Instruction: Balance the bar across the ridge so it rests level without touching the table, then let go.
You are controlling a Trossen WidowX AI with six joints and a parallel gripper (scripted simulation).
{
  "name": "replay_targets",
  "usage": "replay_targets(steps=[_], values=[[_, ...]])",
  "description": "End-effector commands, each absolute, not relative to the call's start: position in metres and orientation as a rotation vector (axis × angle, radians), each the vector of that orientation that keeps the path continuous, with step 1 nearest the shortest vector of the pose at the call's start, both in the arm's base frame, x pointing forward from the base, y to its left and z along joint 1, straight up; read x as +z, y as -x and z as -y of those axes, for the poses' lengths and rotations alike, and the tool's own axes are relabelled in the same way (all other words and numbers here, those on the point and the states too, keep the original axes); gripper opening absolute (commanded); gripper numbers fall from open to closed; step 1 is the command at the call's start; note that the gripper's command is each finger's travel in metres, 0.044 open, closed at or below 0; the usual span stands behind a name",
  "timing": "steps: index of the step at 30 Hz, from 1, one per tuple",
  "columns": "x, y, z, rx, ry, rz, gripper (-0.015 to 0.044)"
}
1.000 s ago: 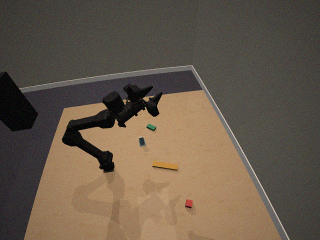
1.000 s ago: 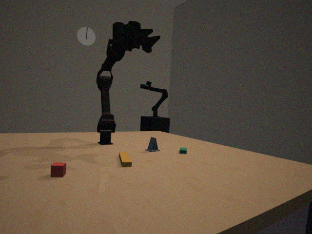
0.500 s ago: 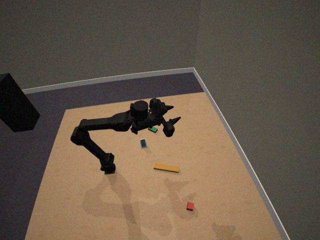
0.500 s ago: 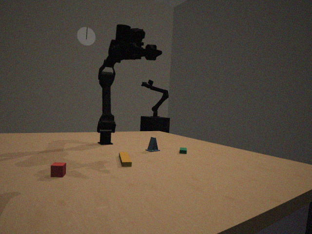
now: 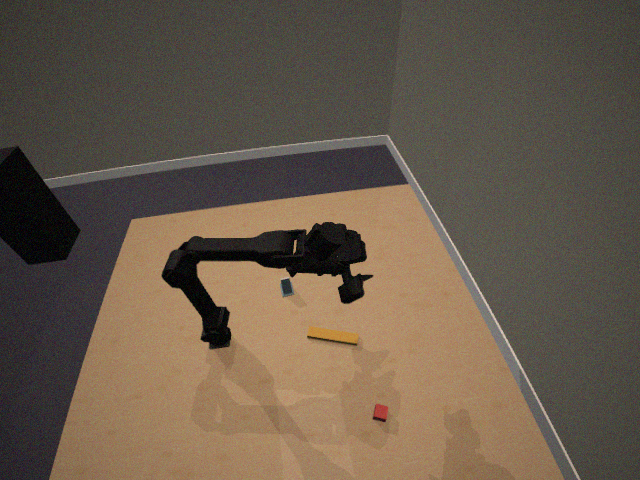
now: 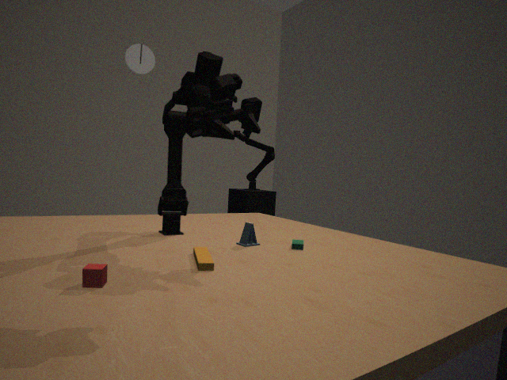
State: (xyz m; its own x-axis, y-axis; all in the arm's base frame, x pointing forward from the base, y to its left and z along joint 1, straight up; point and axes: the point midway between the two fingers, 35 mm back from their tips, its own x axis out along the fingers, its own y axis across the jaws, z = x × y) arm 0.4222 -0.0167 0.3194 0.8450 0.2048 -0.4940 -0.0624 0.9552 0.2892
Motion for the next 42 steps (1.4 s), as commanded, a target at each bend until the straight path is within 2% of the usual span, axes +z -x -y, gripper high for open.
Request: replay_targets(steps=[1,15,31,42], values=[[0.292,-0.427,0.024,0.088,-0.293,-0.661,0.0315],[0.203,-0.421,0.043,-0.083,-0.319,-1.053,0.0315],[0.125,-0.385,0.060,-0.260,-0.271,-1.502,0.0315],[0.101,-0.384,0.061,-0.267,-0.267,-1.521,0.0315]])
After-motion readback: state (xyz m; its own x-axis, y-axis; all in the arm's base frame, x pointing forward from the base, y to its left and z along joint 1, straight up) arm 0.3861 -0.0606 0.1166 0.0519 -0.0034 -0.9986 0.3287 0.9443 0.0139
